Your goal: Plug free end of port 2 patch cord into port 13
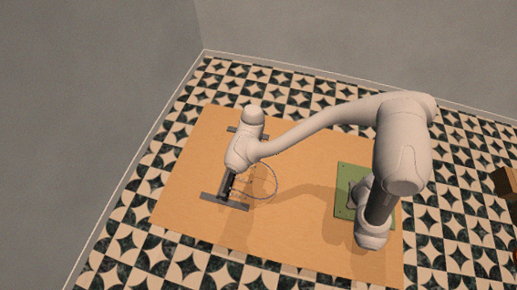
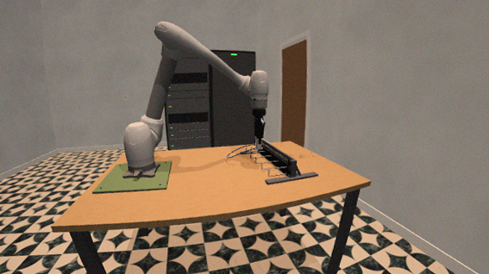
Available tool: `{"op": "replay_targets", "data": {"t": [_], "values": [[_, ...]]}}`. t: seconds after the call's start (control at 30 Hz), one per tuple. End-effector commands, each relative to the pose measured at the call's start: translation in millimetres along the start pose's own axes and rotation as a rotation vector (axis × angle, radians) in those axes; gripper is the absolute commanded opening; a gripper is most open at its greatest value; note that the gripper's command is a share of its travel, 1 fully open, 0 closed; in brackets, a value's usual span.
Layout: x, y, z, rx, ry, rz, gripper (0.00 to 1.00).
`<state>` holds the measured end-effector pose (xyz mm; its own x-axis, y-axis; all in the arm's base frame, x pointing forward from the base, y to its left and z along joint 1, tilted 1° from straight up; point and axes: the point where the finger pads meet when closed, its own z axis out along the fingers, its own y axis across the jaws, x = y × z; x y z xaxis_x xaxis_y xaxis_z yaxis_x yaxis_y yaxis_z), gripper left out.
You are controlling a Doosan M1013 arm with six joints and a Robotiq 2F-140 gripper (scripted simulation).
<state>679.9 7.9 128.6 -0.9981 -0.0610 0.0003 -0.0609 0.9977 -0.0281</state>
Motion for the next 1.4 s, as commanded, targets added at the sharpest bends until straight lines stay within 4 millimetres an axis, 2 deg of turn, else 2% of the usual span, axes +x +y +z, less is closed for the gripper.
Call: {"op": "replay_targets", "data": {"t": [0.0, 0.93, 1.37], "values": [[0, 0, 0, 0.0, 0.0, 0.0, 0.0], [-5, 0, 5, -0.001, 0.002, 0.001, 0.0], [-21, 0, 20, -0.001, 0.002, 0.001, 0.0]]}}
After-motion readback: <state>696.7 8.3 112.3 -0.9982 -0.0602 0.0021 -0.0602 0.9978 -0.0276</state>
